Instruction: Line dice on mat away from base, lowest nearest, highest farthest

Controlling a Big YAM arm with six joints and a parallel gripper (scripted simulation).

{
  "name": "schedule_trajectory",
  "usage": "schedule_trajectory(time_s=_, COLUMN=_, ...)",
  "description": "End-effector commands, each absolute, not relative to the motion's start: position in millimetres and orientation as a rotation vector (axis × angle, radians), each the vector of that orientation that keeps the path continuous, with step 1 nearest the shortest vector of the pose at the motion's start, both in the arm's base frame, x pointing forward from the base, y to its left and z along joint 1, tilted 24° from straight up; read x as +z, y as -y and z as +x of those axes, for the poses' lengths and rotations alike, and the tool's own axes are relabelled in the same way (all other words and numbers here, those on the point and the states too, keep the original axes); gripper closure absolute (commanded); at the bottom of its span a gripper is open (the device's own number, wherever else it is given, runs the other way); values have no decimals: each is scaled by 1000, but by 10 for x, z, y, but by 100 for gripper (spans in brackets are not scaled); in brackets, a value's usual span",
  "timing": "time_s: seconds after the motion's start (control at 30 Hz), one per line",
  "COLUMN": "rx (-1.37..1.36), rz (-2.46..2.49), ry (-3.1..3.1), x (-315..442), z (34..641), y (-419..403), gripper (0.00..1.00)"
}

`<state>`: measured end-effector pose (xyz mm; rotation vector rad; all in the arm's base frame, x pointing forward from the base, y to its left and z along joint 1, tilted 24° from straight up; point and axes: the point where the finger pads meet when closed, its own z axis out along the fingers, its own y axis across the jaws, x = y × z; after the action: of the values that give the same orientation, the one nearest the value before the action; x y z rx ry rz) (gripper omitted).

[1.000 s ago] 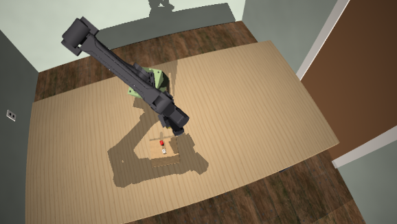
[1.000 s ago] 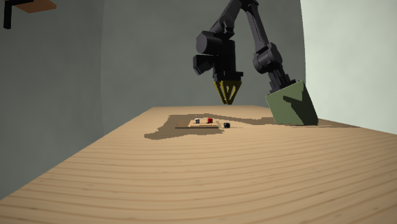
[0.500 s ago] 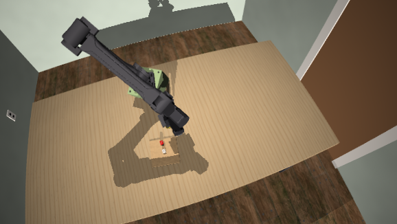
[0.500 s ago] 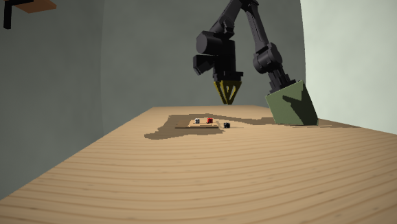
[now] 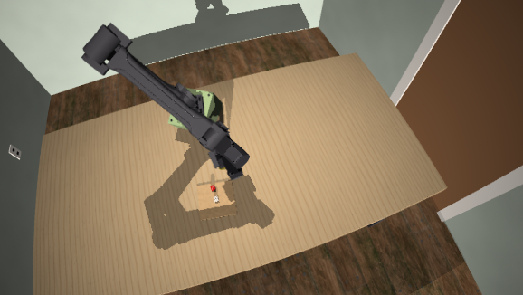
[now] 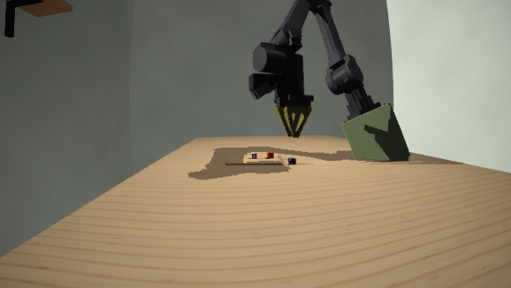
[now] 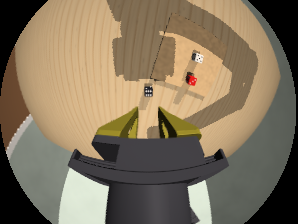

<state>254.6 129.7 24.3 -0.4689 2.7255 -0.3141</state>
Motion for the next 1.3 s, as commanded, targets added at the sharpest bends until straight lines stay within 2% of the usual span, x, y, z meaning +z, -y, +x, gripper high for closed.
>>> schedule_trajectory(time_s=0.0, rx=-305, rz=-462, ry=-2714, x=219, z=2638, y=-1299, gripper=70)
schedule_trajectory(time_s=1.27, rx=-297, rz=-456, ry=-2702, x=-97, z=2824, y=-1261, gripper=70)
